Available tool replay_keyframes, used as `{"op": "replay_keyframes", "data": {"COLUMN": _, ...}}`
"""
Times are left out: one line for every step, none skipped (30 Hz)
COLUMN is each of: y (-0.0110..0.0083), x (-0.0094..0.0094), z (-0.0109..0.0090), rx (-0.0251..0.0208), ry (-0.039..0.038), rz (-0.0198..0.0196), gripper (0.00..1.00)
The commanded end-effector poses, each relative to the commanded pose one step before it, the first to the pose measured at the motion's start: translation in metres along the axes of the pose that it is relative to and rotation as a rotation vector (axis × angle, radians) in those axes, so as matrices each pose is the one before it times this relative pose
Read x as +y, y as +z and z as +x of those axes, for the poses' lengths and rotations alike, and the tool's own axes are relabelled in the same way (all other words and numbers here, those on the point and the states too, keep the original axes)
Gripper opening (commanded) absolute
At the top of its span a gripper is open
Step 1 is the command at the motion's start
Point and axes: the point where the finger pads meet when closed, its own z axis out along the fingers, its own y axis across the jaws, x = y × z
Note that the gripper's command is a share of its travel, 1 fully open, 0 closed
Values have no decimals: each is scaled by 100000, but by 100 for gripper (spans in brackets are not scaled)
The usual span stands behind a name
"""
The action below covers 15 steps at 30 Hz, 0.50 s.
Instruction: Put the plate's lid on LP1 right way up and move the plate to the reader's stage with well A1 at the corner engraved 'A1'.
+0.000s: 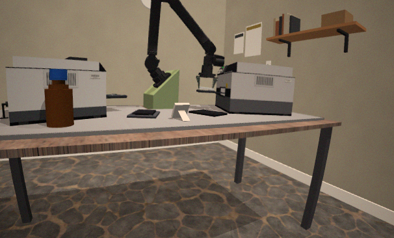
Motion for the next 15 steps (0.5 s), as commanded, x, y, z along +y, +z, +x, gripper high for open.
{"op": "replay_keyframes", "data": {"y": -331, "x": -1011, "z": 98, "rx": -579, "ry": -277, "rz": 2325, "gripper": 86}}
{"op": "replay_keyframes", "data": {"y": 33, "x": 25, "z": 0, "rx": 6, "ry": -42, "rz": -47, "gripper": 86}}
{"op": "replay_keyframes", "data": {"y": 38, "x": 25, "z": 1, "rx": 6, "ry": -41, "rz": -46, "gripper": 86}}
{"op": "replay_keyframes", "data": {"y": 33, "x": 12, "z": -3, "rx": 12, "ry": -59, "rz": 20, "gripper": 86}}
{"op": "replay_keyframes", "data": {"y": 41, "x": 15, "z": -1, "rx": 3, "ry": -31, "rz": -7, "gripper": 86}}
{"op": "replay_keyframes", "data": {"y": 36, "x": 17, "z": -2, "rx": -20, "ry": -11, "rz": -11, "gripper": 86}}
{"op": "replay_keyframes", "data": {"y": 25, "x": 18, "z": -1, "rx": 13, "ry": -44, "rz": 3, "gripper": 86}}
{"op": "replay_keyframes", "data": {"y": 0, "x": 0, "z": 0, "rx": 0, "ry": 0, "rz": 0, "gripper": 86}}
{"op": "replay_keyframes", "data": {"y": 0, "x": 0, "z": 0, "rx": 0, "ry": 0, "rz": 0, "gripper": 86}}
{"op": "replay_keyframes", "data": {"y": 38, "x": 15, "z": -1, "rx": 1, "ry": -21, "rz": -6, "gripper": 86}}
{"op": "replay_keyframes", "data": {"y": 37, "x": 15, "z": -1, "rx": 2, "ry": -50, "rz": -9, "gripper": 86}}
{"op": "replay_keyframes", "data": {"y": 50, "x": 26, "z": -7, "rx": -13, "ry": -64, "rz": -70, "gripper": 86}}
{"op": "replay_keyframes", "data": {"y": 48, "x": 21, "z": -4, "rx": 4, "ry": -40, "rz": -49, "gripper": 86}}
{"op": "replay_keyframes", "data": {"y": 35, "x": 2, "z": 1, "rx": 6, "ry": -62, "rz": -68, "gripper": 86}}
{"op": "replay_keyframes", "data": {"y": 45, "x": 18, "z": -1, "rx": 1, "ry": -33, "rz": -32, "gripper": 86}}
